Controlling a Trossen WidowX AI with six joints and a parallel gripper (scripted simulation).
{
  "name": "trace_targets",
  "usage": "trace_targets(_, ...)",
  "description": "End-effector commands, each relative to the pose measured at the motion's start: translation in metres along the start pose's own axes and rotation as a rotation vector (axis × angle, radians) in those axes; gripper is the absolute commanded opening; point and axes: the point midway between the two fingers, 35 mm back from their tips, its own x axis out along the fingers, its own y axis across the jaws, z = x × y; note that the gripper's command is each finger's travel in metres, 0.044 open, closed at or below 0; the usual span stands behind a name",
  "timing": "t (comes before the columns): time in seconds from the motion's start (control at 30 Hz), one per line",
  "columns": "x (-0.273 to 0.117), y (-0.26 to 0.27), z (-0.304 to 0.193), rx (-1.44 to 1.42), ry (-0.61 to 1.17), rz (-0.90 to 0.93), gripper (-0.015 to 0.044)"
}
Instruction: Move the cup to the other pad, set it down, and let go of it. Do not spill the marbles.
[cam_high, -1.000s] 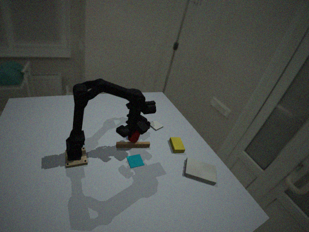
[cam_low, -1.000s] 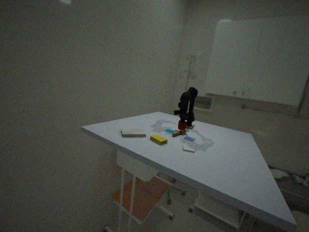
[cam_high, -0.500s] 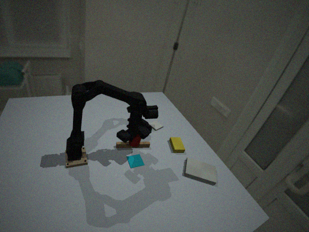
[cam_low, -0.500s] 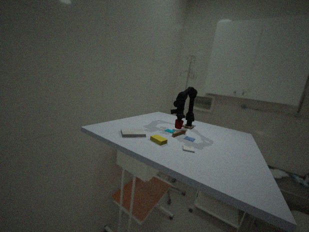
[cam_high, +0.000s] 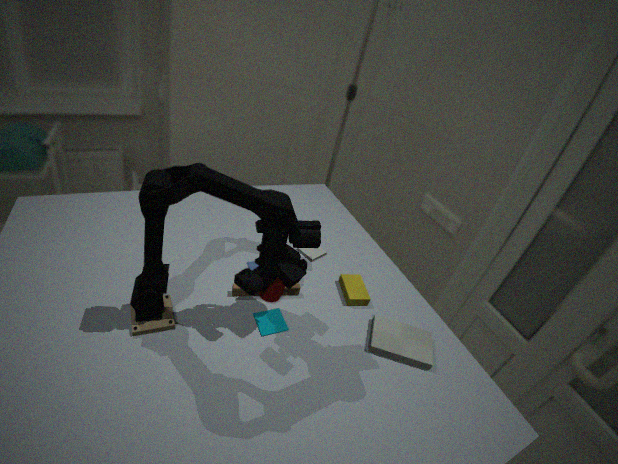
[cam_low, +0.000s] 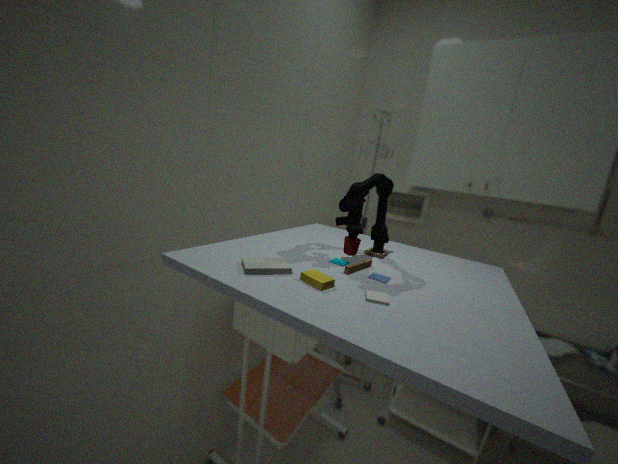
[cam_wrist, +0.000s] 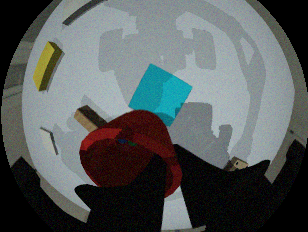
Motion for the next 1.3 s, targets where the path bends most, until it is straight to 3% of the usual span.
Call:
trace_targets(0.0, -0.001, -0.005, 0.007, -0.004, -0.004, -0.002, 0.0000)
trace_targets(0.63, -0.004, -0.030, 0.034, -0.004, -0.007, -0.004, 0.0000)
trace_targets(1.27, 0.019, -0.030, 0.036, -0.004, -0.007, -0.004, 0.0000)
